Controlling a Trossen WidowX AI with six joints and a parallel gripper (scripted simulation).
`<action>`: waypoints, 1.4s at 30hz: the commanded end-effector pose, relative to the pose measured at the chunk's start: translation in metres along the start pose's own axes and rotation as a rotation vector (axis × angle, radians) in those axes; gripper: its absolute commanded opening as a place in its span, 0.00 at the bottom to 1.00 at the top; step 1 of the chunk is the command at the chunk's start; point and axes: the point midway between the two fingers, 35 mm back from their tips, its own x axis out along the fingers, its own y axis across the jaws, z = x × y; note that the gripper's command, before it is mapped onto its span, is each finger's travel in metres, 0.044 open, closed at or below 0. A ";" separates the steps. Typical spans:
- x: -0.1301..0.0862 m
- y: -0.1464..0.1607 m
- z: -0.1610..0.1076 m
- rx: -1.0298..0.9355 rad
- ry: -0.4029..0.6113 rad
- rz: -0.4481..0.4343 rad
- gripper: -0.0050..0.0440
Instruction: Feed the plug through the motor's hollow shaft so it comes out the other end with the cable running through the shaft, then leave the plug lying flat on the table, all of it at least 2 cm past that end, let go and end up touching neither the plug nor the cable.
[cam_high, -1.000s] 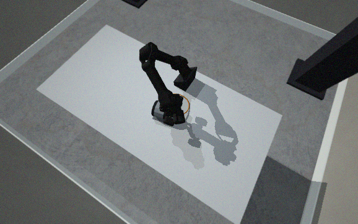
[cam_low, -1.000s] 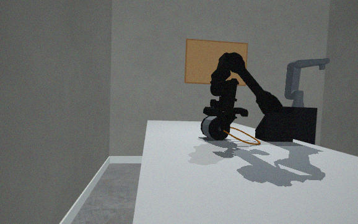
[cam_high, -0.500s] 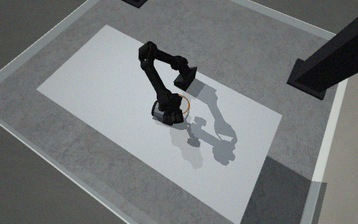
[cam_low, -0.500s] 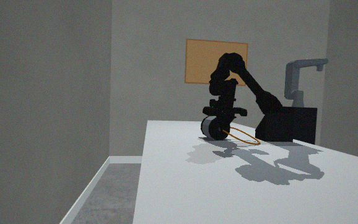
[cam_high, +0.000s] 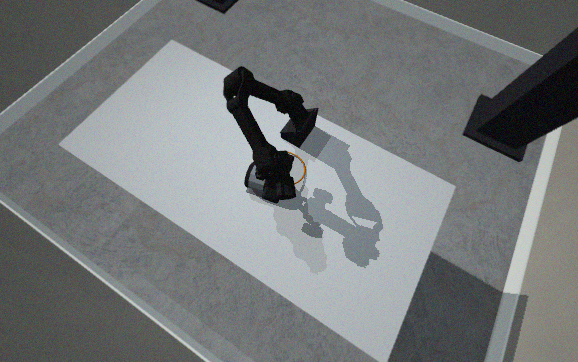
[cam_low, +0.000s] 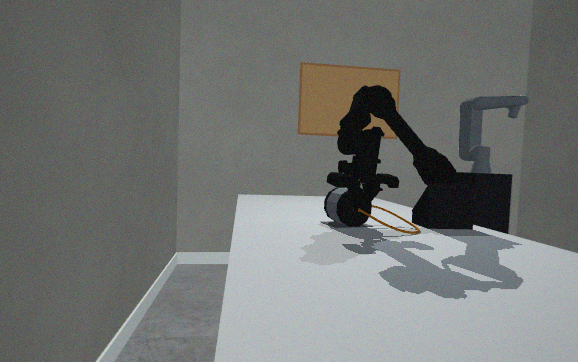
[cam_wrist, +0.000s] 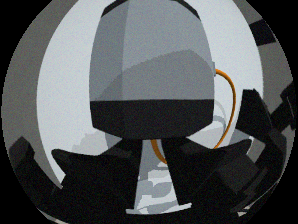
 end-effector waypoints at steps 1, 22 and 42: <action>0.000 0.000 0.000 -0.001 0.000 0.001 0.31; -0.007 -0.001 -0.010 -0.002 -0.012 0.002 0.31; -0.001 0.000 -0.007 0.000 -0.009 -0.001 0.21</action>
